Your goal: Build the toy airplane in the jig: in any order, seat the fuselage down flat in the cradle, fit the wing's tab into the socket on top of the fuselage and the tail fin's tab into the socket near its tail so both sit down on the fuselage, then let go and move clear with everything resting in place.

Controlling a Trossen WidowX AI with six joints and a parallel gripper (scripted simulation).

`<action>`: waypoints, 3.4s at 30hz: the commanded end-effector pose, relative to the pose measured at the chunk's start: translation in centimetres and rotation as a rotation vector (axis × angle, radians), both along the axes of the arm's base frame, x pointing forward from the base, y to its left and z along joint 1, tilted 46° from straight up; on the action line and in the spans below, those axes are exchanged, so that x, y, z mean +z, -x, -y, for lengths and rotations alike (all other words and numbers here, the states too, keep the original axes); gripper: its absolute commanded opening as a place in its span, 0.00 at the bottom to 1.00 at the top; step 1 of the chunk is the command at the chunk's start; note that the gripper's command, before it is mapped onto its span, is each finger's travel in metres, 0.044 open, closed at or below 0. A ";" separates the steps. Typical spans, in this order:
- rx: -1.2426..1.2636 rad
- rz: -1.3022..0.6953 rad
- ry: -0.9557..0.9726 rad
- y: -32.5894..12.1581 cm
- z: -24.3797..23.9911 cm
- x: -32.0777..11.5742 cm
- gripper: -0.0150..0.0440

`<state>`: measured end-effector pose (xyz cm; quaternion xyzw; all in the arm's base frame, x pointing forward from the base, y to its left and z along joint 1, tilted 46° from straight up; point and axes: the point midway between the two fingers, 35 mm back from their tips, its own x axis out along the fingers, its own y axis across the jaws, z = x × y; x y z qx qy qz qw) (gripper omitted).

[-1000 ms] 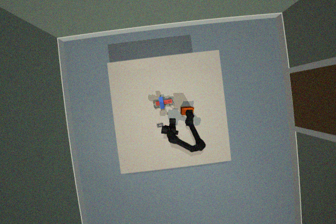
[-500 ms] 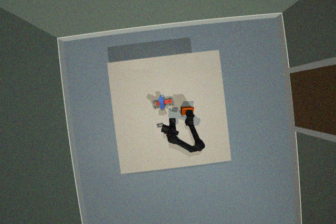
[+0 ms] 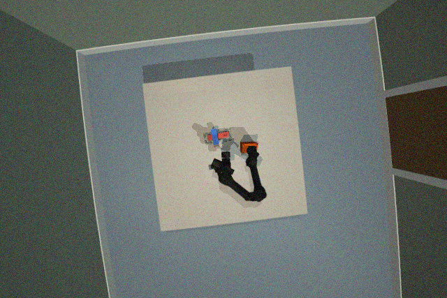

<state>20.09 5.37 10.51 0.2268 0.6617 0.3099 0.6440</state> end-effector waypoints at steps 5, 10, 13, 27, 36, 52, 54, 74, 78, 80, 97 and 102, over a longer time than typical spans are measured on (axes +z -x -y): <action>0.013 0.011 0.007 -1.2 1.6 -2.1 0.25; 0.004 0.005 0.012 -1.7 2.6 -3.3 0.25; -0.004 0.000 0.015 -2.0 3.2 -4.1 0.25; 0.013 0.015 0.014 -2.7 5.8 -7.8 0.25; 0.009 0.011 0.006 -2.6 7.2 -10.2 0.25; 0.061 0.055 -0.005 -2.0 9.6 -14.8 0.25; 0.067 0.061 -0.007 -1.8 9.9 -15.3 0.25; 0.101 0.091 -0.019 -0.8 11.1 -18.4 0.37; 0.101 0.091 -0.019 -0.8 11.1 -18.4 0.37; 0.101 0.091 -0.019 -0.8 11.1 -18.4 0.37; 0.101 0.091 -0.019 -0.8 11.1 -18.4 0.37; 0.101 0.091 -0.019 -0.8 11.2 -18.5 0.37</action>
